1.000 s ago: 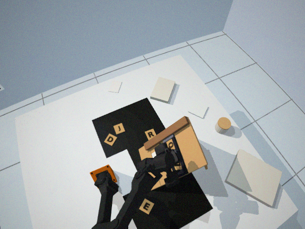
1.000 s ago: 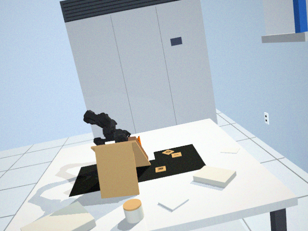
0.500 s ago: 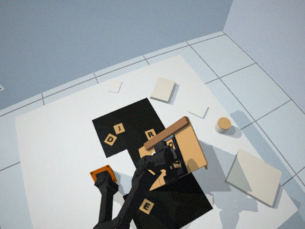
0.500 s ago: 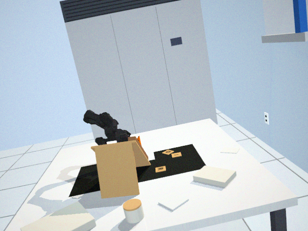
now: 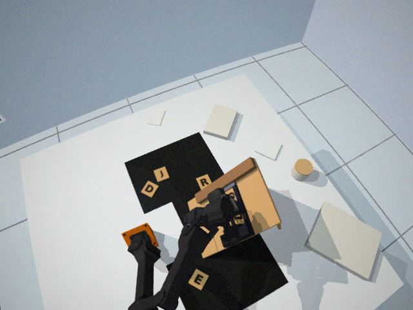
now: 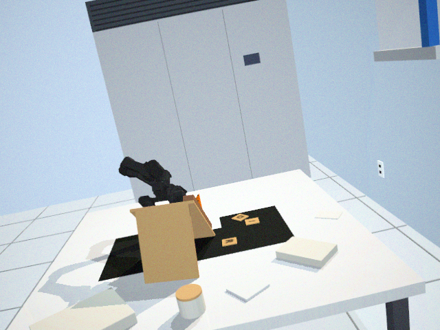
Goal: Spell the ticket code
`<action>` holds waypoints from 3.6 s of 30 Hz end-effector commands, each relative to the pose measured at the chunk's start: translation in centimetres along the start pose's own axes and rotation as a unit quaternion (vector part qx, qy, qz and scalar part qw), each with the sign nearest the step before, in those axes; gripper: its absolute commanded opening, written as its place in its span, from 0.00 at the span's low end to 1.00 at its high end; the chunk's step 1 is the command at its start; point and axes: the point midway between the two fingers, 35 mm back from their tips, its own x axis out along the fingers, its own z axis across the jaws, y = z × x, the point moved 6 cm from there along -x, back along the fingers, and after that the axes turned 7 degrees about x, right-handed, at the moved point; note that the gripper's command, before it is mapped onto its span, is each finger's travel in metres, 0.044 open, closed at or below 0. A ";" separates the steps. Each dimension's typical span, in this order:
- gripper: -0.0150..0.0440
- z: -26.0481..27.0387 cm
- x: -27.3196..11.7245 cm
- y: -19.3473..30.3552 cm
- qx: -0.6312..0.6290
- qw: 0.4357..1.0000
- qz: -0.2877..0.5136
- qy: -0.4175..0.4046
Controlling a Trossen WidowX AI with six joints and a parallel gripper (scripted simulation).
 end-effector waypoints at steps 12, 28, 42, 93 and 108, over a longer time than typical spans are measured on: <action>0.25 1.0 0.1 0.1 0.000 1.000 0.001 0.003; 0.48 1.4 0.0 0.1 0.000 1.000 0.000 0.000; 0.75 1.5 -1.6 0.1 0.000 1.000 0.001 0.003; 0.25 1.9 -4.3 0.3 -0.002 1.000 0.003 -0.001; 0.25 1.1 -2.6 -3.5 -0.019 0.987 0.158 0.010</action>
